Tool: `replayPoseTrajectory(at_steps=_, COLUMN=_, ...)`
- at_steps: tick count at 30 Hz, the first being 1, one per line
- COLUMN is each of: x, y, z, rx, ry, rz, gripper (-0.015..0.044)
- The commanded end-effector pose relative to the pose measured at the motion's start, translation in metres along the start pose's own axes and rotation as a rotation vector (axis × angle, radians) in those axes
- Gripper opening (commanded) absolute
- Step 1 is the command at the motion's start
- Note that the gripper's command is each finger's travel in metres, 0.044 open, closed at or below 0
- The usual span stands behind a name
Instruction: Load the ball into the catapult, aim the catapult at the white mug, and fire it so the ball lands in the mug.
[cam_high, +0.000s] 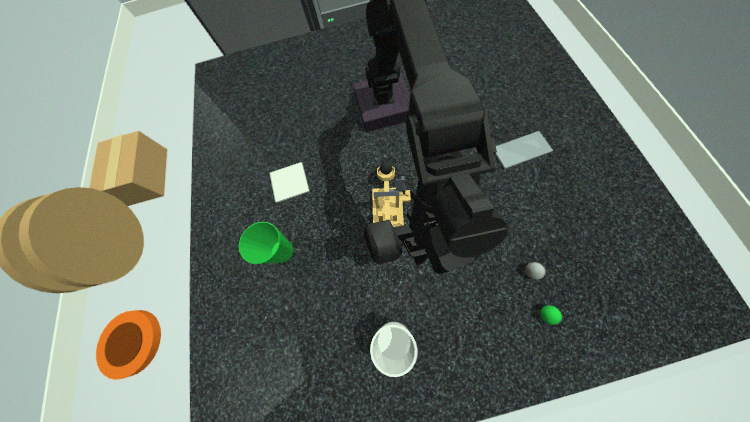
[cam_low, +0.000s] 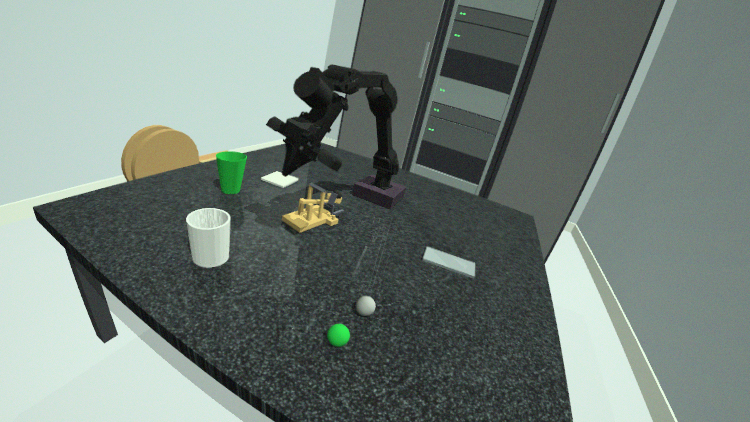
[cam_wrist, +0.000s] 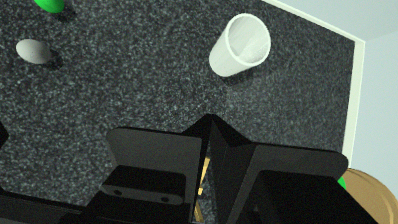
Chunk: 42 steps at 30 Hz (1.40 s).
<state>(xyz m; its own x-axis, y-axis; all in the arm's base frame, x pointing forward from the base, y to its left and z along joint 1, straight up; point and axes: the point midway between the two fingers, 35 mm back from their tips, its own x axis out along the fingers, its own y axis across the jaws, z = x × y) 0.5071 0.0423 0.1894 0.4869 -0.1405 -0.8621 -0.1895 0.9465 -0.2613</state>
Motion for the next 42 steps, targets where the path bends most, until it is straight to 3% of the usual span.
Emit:
replayPoseTrajectory(at_steps=1, x=0.002, y=0.014, z=-0.017, rx=-0.093, ry=0.068, rz=-0.008, gripper=0.0)
replayPoseTrajectory(at_steps=21, x=-0.009, y=0.07, z=-0.116, rx=-0.635, ry=0.416, rz=-0.017, gripper=0.0)
replayPoseTrajectory(at_steps=42, x=-0.044, y=0.087, z=-0.21, rx=-1.259, ry=0.771, rz=-0.006, gripper=0.0)
